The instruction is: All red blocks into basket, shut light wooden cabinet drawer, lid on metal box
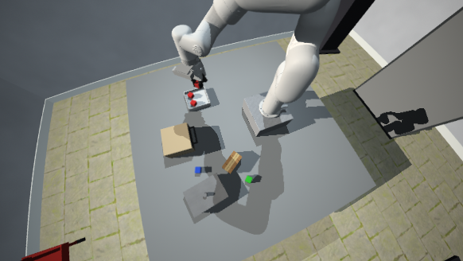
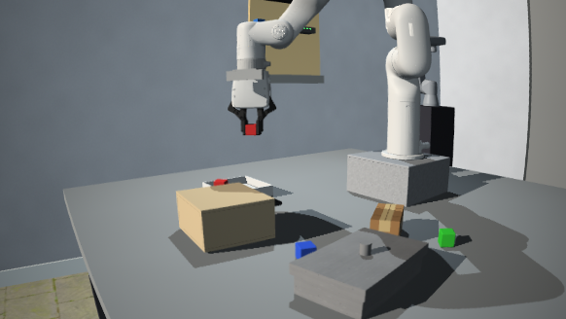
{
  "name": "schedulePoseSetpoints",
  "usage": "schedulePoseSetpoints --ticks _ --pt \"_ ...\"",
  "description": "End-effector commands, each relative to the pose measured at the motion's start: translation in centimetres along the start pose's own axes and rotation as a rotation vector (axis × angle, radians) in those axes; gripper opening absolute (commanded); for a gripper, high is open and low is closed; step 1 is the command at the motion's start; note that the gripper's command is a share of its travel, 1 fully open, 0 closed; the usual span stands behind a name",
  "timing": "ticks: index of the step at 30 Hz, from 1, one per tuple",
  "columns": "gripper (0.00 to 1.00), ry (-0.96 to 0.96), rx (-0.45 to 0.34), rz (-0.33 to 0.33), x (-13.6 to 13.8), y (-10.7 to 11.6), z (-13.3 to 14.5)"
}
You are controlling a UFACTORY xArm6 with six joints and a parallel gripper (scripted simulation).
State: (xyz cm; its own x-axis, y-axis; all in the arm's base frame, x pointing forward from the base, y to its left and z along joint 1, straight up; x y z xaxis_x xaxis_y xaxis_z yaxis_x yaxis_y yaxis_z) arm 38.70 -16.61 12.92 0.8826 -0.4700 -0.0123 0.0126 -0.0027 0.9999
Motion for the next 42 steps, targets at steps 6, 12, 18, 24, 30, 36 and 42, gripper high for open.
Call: schedulePoseSetpoints --ticks 6,12,18,24,30,36,42 --pt "0.00 0.000 0.000 0.004 0.1 -0.3 0.0" --pt "0.00 0.000 0.000 0.004 0.1 -0.8 0.0" --pt "0.00 0.000 0.000 0.004 0.1 -1.3 0.0" --pt "0.00 0.000 0.000 0.004 0.1 -2.3 0.0" --pt "0.00 0.000 0.000 0.004 0.2 -3.4 0.0" --pt "0.00 0.000 0.000 0.004 0.2 -4.3 0.0" --pt "0.00 0.000 0.000 0.004 0.2 -5.7 0.0"
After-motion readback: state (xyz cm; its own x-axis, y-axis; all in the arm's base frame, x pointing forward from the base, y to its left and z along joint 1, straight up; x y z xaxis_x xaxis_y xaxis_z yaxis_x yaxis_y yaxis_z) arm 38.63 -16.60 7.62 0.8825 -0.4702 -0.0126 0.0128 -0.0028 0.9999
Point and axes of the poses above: the point where the finger pads meet when closed, its own y axis back along the fingers, its own x axis across the jaws, z = x × y, the point moved 5 cm from there along y, back along the fingers, and after that the axes turned 5 degrees about y, right-handed, at the moved point
